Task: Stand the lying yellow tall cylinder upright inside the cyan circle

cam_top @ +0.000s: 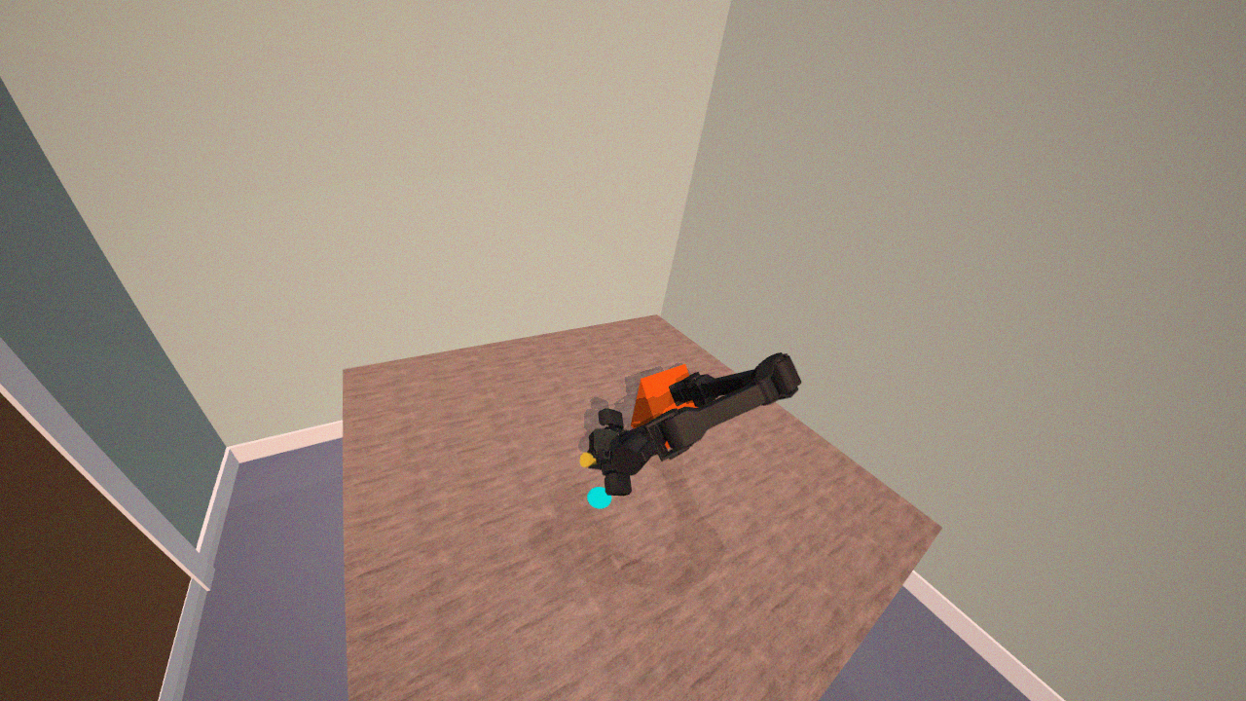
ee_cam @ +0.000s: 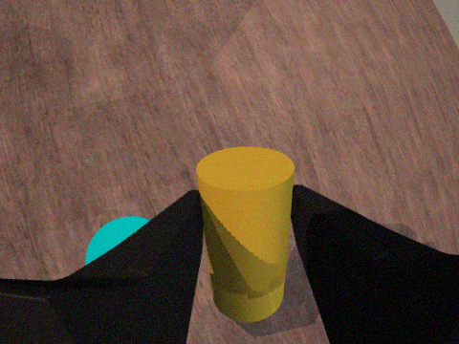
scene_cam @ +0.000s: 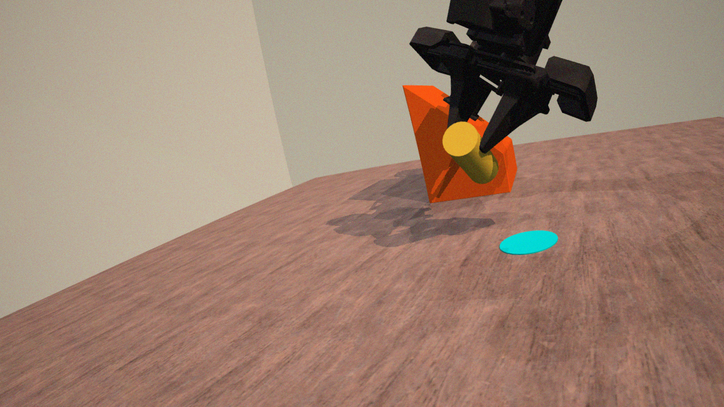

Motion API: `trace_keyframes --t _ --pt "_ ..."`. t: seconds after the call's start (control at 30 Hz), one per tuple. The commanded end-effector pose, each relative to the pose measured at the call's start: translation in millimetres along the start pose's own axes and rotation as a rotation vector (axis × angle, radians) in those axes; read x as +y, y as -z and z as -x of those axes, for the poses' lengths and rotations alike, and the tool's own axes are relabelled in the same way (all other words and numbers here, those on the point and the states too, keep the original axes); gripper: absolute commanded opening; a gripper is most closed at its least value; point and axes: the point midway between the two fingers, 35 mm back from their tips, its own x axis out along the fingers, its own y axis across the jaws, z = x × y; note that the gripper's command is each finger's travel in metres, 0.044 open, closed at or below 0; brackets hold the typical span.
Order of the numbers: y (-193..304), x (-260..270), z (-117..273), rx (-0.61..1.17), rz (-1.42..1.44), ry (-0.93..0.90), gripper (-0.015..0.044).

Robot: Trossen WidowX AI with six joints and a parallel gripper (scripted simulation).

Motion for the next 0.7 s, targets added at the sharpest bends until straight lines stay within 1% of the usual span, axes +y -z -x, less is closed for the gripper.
trace_keyframes --t 0.0,0.67 --pt "-1.7 -0.4 1.0 -0.038 -0.011 0.007 0.0105" --pt "-2.5 2.8 3.4 -0.175 -0.036 0.017 0.0105"
